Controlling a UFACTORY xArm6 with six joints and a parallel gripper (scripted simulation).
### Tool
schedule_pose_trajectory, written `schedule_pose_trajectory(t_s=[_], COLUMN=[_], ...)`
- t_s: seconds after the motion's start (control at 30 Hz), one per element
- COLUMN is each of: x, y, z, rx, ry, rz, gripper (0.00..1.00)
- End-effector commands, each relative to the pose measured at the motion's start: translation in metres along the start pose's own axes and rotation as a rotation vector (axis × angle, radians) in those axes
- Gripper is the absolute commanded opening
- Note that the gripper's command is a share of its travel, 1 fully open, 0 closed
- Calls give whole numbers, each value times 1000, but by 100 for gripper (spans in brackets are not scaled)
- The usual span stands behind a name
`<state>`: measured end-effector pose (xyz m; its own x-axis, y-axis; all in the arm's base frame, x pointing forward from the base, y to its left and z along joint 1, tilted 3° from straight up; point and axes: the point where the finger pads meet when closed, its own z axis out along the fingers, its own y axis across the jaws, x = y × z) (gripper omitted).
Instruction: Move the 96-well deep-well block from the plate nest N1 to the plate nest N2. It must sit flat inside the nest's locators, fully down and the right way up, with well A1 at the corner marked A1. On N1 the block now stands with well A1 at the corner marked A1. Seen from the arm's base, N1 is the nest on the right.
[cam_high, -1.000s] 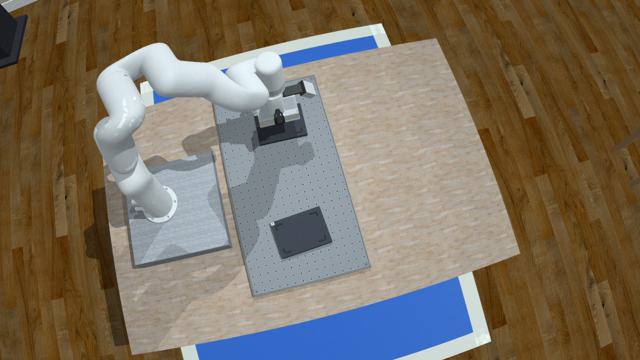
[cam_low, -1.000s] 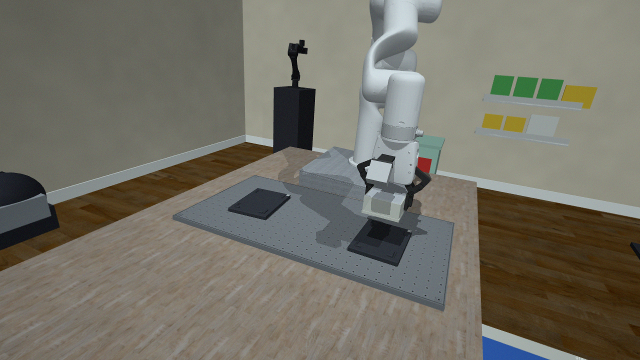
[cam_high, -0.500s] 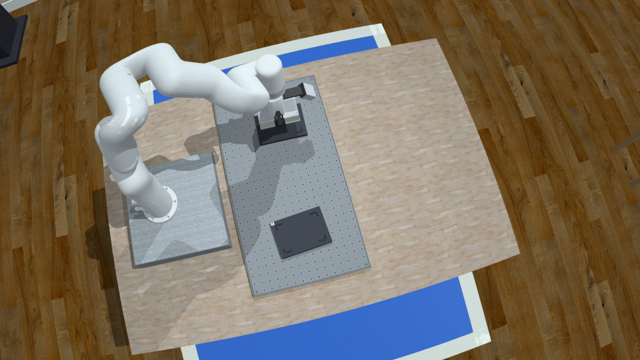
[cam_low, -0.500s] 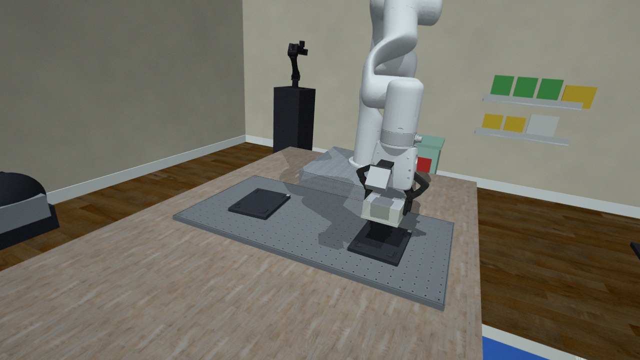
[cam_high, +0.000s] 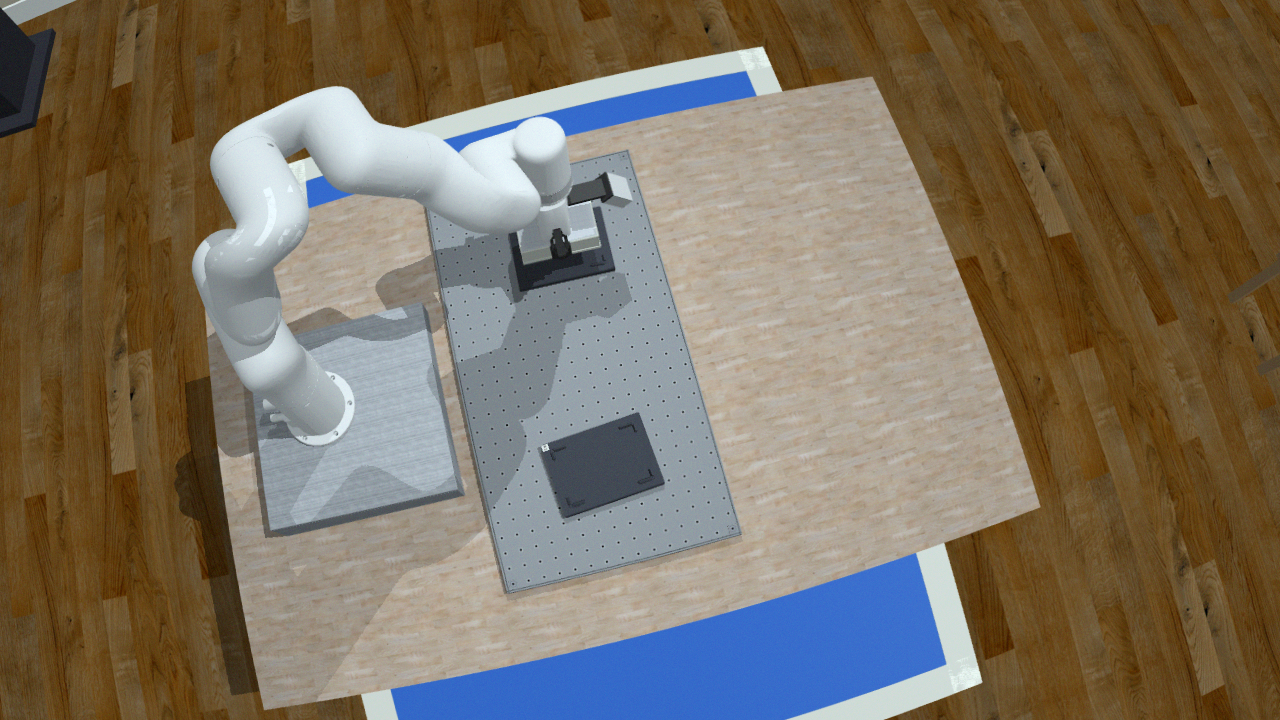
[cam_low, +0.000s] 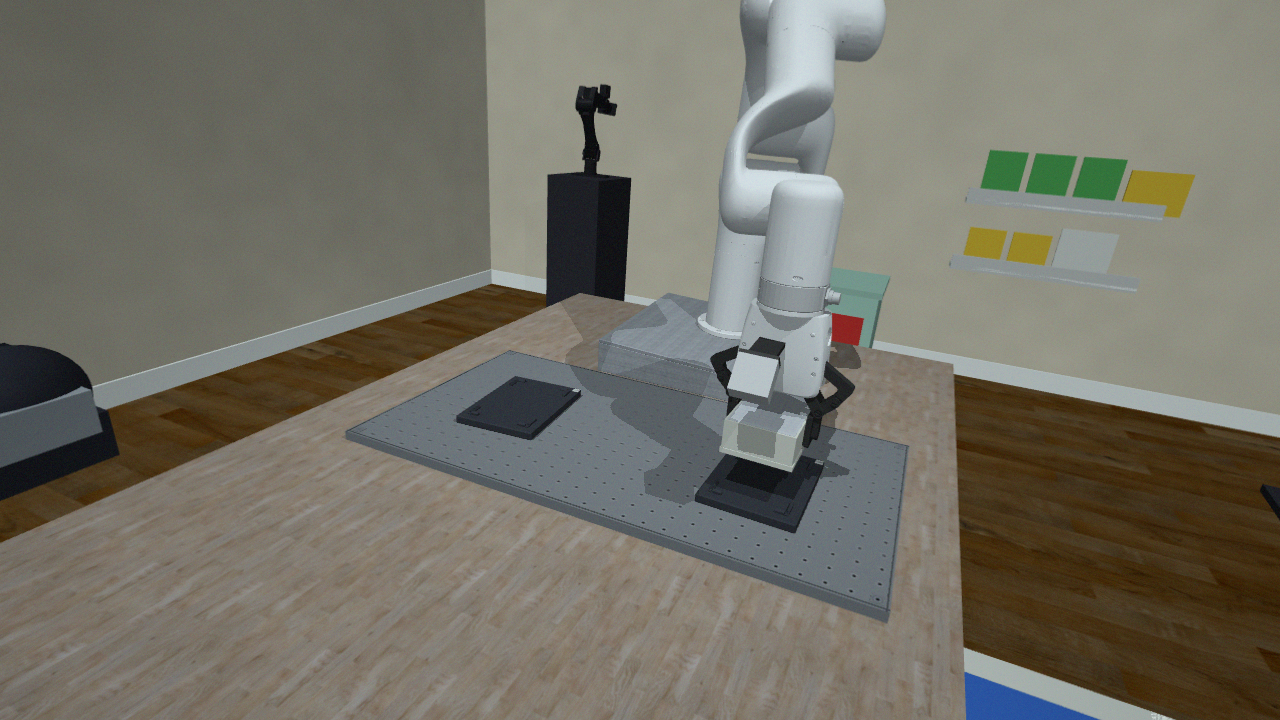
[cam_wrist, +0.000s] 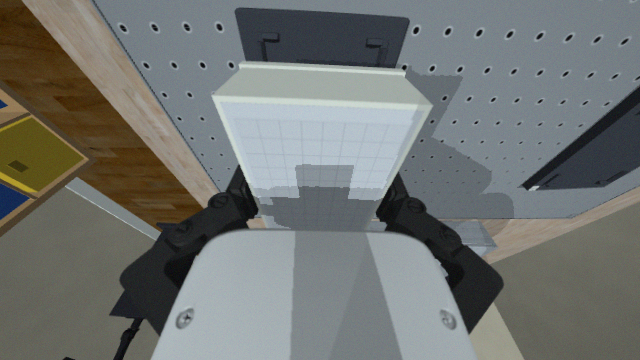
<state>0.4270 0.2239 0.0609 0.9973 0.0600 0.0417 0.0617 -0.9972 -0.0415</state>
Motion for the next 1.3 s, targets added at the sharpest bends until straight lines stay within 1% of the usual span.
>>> schedule_pose_trajectory(t_s=[0.0, 0.13, 0.2, 0.7, 1.27], x=[2, 2, 2, 2, 2], y=[-1, -1, -1, -1, -1], z=[6, 12, 12, 37, 39], rx=[2, 2, 2, 2, 2], ry=[4, 4, 4, 4, 4], rz=[0, 0, 0, 0, 0], gripper=[0, 0, 0, 0, 0])
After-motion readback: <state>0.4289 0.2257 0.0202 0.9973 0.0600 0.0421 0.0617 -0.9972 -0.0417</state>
